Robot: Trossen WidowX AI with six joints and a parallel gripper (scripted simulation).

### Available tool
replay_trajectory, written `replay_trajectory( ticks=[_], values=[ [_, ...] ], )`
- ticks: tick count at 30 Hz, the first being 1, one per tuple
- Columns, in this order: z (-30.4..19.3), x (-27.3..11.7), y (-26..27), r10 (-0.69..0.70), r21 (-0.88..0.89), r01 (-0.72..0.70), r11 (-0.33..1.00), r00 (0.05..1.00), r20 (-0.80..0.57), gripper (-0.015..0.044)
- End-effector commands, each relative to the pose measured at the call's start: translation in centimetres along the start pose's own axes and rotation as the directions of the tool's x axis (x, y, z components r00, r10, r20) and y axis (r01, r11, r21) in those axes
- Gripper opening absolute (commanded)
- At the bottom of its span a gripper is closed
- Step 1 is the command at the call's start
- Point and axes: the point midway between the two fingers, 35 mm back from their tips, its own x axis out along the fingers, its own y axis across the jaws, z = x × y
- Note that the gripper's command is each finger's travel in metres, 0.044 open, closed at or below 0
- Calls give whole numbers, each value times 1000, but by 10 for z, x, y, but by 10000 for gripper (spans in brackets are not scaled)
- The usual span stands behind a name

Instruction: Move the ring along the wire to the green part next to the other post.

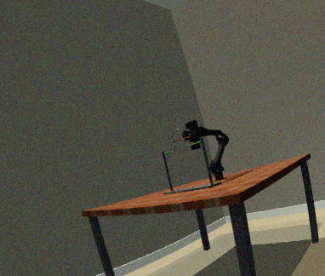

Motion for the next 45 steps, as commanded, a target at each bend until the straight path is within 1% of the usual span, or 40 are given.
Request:
replay_trajectory(
  ticks=[1, 45],
  values=[
    [0, -1, 4, -3, -25, 3, 1000, 1000, 5, -150],
    [2, 0, -10, -153, -254, 162, 954, 987, 56, -150]
  ],
)
